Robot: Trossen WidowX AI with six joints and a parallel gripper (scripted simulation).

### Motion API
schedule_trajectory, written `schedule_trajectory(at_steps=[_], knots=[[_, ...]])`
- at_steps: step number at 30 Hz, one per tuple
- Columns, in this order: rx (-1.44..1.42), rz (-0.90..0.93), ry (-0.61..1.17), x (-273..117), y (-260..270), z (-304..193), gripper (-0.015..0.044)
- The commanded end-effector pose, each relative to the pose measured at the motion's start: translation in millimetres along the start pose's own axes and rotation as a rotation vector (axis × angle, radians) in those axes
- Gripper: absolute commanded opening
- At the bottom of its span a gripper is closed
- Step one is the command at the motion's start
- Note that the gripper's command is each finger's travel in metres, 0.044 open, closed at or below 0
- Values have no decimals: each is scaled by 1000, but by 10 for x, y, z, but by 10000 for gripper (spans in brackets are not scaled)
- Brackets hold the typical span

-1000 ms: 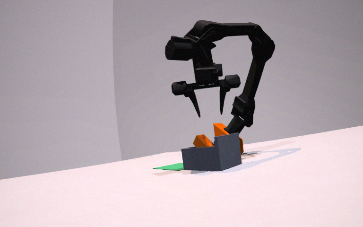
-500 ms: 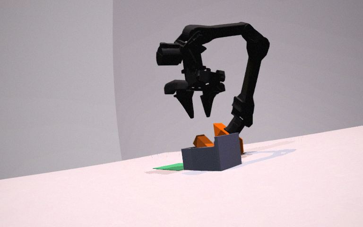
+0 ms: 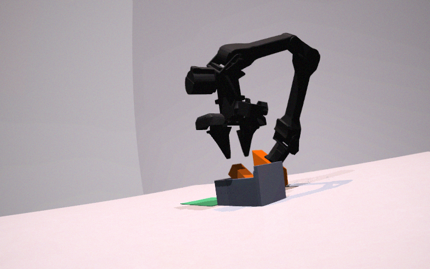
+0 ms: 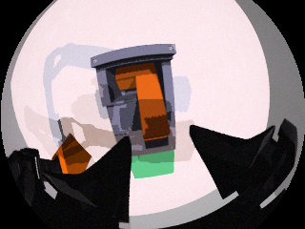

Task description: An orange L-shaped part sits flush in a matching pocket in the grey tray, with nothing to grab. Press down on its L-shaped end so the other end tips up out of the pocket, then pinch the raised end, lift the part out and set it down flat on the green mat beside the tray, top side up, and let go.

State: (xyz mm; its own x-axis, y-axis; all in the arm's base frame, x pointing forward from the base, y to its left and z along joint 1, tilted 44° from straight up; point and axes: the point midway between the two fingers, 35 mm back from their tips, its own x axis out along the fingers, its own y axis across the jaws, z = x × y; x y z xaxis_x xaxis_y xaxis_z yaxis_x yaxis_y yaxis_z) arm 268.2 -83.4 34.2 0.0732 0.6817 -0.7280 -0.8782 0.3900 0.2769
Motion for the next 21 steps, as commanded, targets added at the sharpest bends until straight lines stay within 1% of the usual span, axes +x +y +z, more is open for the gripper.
schedule_trajectory(at_steps=[1,21], knots=[[5,0,-4,58,2,1,280],[4,0,-5,383,2,5,280]])
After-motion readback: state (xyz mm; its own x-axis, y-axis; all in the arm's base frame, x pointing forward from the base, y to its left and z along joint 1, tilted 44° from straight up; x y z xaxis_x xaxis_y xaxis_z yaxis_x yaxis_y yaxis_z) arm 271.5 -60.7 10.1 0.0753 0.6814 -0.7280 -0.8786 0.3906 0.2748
